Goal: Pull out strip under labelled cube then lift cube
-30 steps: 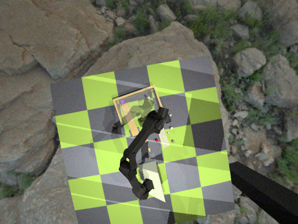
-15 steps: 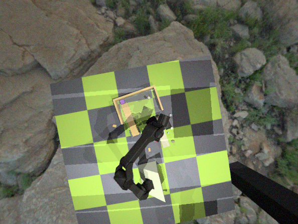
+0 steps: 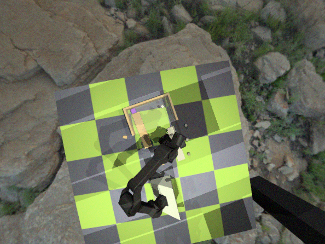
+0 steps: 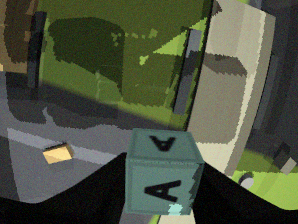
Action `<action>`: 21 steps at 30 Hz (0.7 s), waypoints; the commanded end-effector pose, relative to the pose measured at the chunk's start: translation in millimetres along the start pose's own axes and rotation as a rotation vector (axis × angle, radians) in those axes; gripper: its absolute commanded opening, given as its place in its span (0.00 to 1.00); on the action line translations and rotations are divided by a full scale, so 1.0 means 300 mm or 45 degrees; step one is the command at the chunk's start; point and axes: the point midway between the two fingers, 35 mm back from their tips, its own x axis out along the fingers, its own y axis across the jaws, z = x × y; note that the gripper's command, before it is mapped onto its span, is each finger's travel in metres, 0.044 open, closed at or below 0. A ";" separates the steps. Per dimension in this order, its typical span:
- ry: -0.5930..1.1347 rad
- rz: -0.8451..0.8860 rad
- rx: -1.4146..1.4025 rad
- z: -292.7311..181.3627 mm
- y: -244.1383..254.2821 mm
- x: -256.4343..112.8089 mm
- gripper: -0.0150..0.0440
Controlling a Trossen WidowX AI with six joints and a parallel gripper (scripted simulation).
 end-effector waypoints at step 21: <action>0.002 -0.008 0.002 -0.127 0.077 -0.118 0.25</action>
